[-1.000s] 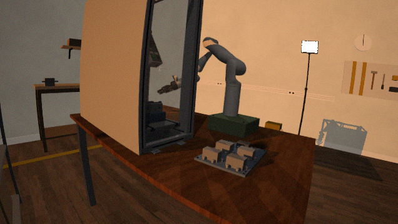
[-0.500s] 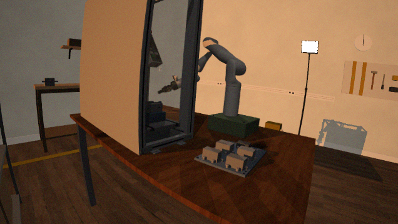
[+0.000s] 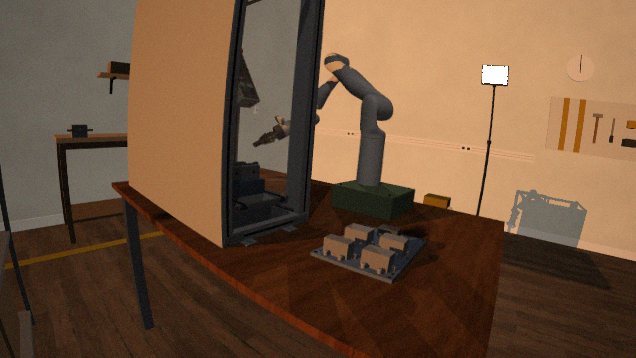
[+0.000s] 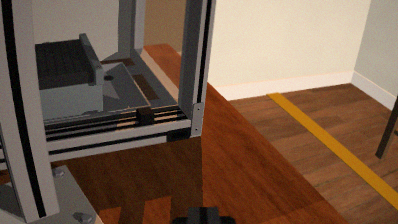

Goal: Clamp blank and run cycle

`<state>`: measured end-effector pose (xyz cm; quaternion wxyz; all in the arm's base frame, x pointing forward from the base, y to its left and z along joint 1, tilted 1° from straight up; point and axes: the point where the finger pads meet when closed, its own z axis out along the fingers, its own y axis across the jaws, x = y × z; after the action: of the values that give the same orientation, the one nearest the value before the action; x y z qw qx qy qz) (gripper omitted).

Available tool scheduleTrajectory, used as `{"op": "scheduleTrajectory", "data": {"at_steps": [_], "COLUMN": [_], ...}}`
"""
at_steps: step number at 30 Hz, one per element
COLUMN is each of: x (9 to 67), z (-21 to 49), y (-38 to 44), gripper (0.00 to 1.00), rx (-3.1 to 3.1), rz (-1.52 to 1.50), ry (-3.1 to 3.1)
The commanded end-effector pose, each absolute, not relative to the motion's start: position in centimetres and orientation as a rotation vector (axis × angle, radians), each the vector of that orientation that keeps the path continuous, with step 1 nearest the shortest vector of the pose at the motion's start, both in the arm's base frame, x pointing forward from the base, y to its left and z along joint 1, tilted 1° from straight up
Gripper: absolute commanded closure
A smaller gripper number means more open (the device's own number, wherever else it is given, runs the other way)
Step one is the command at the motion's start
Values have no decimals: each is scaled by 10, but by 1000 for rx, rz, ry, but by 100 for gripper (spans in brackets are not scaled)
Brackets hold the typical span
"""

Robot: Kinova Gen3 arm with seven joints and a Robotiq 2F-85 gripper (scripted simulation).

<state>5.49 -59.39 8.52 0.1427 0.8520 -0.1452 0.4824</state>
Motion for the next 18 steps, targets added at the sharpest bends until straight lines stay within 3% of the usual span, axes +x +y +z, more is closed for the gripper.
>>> {"op": "scheduleTrajectory", "data": {"at_steps": [1, 11, 18], "x": [57, 57, 60], "z": [126, 126, 181], "y": [-578, -578, -555], "gripper": [90, 90, 90], "rx": [2600, 2600, 2767], "rz": [1201, 1201, 920], "ry": [-456, -456, -507]}}
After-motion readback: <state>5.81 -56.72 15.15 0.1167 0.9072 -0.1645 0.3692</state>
